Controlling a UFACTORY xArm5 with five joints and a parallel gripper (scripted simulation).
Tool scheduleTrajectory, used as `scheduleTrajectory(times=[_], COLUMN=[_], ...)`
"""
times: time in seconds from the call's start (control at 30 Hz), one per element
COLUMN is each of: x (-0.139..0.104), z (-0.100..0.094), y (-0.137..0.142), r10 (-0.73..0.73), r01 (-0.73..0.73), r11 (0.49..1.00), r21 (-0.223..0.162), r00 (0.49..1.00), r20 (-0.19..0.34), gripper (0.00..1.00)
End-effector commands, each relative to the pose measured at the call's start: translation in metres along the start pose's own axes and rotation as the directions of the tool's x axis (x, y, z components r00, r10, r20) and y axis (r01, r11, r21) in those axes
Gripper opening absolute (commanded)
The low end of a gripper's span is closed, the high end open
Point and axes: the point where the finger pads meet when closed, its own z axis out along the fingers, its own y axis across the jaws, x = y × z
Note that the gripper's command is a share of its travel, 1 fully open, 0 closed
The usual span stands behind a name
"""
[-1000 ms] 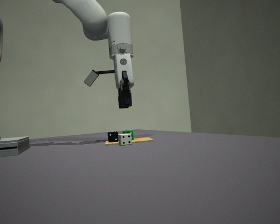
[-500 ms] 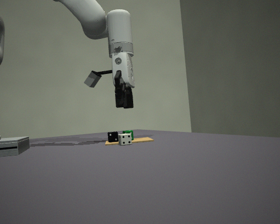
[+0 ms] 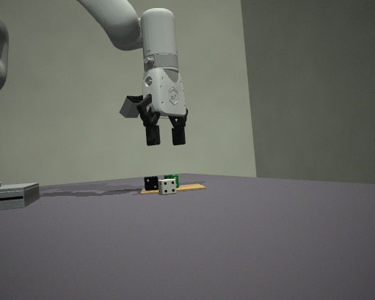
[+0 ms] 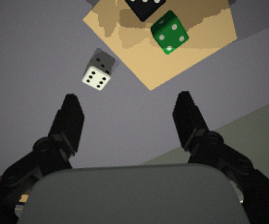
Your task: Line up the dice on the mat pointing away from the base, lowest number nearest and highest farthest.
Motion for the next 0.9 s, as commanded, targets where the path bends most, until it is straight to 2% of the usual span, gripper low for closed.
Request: scheduleTrajectory(times=[0.0, 0.2, 0.33, 0.43, 0.53, 0.7, 0.73, 0.87], x=[-0.007, -0.014, -0.018, -0.019, -0.023, -0.024, -0.024, -0.024], z=[0.0, 0.001, 0.002, 0.002, 0.003, 0.003, 0.003, 0.003], y=[-0.009, -0.021, -0.03, -0.031, -0.04, -0.043, -0.043, -0.043], r10=[0.155, 0.329, 0.447, 0.462, 0.575, 0.608, 0.608, 0.608], r01=[-0.155, -0.329, -0.447, -0.462, -0.575, -0.608, -0.608, -0.608], r11=[0.988, 0.944, 0.895, 0.887, 0.818, 0.794, 0.794, 0.794], r21=[-0.002, -0.002, -0.002, -0.002, -0.003, -0.003, -0.003, -0.003], r00=[0.988, 0.944, 0.895, 0.887, 0.818, 0.794, 0.794, 0.794], r20=[0.003, 0.003, 0.003, 0.003, 0.002, 0.002, 0.002, 0.002], gripper=[1.0, 1.0, 1.0, 1.0, 1.0, 1.0, 0.47, 0.47])
